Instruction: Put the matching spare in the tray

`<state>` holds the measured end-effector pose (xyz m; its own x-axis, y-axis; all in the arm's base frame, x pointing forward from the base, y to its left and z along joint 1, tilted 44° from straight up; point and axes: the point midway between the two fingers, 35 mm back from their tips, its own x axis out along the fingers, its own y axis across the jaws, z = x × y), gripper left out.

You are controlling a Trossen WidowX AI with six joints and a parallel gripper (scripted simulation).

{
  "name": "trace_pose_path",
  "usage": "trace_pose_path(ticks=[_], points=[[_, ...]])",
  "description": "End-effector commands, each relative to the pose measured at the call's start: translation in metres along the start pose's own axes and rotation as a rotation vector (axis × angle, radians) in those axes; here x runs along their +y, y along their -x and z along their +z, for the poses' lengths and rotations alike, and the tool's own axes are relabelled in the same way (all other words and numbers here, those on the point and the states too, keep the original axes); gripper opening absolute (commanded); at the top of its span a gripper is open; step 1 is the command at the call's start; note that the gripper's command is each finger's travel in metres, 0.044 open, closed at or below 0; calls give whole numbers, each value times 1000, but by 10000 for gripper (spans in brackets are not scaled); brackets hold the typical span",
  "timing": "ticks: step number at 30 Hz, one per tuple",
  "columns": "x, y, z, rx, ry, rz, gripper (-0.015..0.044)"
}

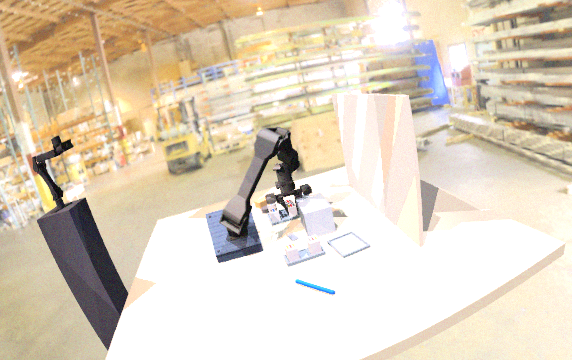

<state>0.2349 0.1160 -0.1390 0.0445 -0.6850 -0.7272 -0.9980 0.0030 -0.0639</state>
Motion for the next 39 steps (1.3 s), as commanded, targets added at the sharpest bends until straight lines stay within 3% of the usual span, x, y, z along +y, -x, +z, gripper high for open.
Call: trace_pose_path(ticks=[1, 6, 16, 27, 39], points=[[0, 0, 0, 0, 0, 0, 0], [-1, 5, 1, -1, 0, 0, 0], [0, 78, 0, 1, 7, -2, 0], [1, 77, -1, 8, 15, -3, 0], [-3, 135, 0, 1, 9, -2, 0]])
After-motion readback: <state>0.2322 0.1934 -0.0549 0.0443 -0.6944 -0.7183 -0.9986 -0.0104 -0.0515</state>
